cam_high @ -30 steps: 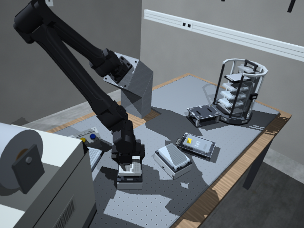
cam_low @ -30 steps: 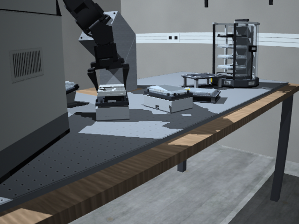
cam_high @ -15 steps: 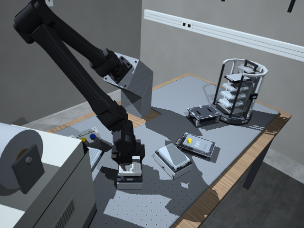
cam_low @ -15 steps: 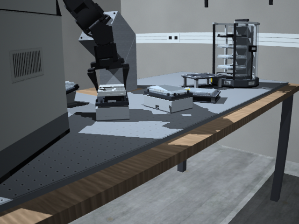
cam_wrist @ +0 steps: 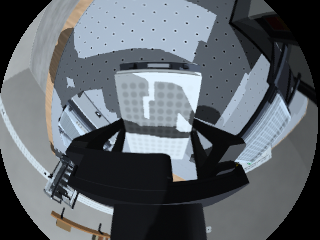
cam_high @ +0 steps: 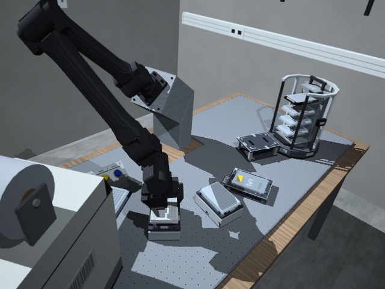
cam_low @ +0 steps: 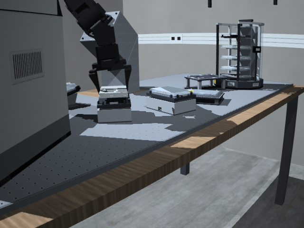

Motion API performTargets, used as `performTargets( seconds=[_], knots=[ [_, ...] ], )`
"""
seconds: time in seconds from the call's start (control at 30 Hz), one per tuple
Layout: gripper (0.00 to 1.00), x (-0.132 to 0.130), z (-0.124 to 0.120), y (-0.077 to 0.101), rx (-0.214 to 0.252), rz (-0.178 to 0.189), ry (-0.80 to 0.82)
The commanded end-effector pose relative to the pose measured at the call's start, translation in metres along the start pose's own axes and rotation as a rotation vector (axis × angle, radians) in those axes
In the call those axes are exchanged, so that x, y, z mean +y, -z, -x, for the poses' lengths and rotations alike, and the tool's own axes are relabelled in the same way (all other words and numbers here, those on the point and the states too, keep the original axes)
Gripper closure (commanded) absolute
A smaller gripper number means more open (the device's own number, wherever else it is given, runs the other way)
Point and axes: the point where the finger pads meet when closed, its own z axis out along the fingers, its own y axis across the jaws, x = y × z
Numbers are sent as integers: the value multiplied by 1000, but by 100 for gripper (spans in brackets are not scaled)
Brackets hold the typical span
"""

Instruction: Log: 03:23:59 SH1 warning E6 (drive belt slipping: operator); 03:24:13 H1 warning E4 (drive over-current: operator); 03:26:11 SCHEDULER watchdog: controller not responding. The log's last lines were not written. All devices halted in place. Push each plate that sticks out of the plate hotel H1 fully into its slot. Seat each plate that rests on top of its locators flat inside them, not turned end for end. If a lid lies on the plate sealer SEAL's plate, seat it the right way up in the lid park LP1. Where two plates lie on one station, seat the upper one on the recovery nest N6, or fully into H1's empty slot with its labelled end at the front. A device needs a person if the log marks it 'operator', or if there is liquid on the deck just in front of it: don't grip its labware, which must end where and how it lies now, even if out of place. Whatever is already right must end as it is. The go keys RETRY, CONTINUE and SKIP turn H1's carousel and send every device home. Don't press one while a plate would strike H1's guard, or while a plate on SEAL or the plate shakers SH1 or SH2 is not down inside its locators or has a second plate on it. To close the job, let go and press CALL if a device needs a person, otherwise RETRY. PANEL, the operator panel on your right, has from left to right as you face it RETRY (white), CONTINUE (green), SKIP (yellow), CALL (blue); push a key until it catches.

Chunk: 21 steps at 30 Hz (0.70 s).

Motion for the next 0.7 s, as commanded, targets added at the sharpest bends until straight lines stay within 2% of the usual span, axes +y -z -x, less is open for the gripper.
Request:
performTargets(
  seconds=[0.0,0.67],
  knots=[
    [16,10,8,0,-21,14,10],
    [16,0,6,-7,-11,1,0]
  ],
)
